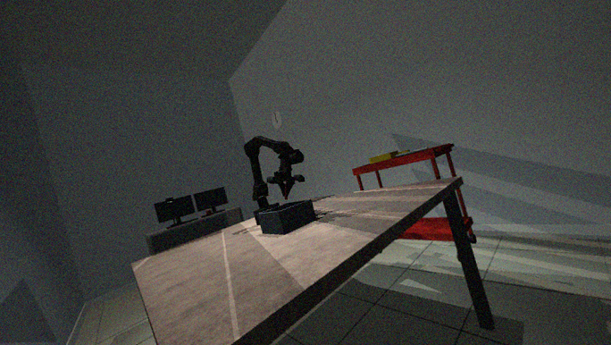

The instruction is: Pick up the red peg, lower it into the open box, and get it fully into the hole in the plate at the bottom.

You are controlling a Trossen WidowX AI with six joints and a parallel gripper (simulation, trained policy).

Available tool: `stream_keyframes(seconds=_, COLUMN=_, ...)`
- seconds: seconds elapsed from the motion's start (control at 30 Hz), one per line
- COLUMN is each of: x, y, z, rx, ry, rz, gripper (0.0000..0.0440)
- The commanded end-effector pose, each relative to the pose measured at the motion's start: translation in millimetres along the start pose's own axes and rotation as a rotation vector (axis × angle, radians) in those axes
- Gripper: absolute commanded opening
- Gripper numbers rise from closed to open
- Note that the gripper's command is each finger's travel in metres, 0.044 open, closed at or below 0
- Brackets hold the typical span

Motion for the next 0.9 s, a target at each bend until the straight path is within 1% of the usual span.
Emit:
stream_keyframes(seconds=0.0, x=3.4, y=14.1, z=7.3, rx=0.010, ry=0.007, rz=0.008, gripper=0.0000)
stream_keyframes(seconds=0.27, x=10.0, y=44.8, z=30.3, rx=0.047, ry=0.037, rz=-0.002, gripper=0.0000)
stream_keyframes(seconds=0.47, x=15.6, y=56.2, z=52.8, rx=0.079, ry=0.066, rz=-0.039, gripper=0.0002)
stream_keyframes(seconds=0.53, x=16.5, y=57.2, z=60.5, rx=0.095, ry=0.069, rz=-0.058, gripper=0.0027)
stream_keyframes(seconds=0.7, x=19.3, y=59.9, z=78.1, rx=0.137, ry=0.073, rz=-0.086, gripper=0.0145)
stream_keyframes(seconds=0.87, x=25.2, y=70.4, z=80.4, rx=0.145, ry=0.104, rz=-0.136, gripper=0.0152)
Point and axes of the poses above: the point midway between the two fingers, 35 mm back from their tips, its own z axis out along the fingers, its own x axis across the jaws, y = z × x, the point moved 8 cm from there along -z, back along the fingers, and after that the axes turned 10 degrees about z, right-handed, at the moved point
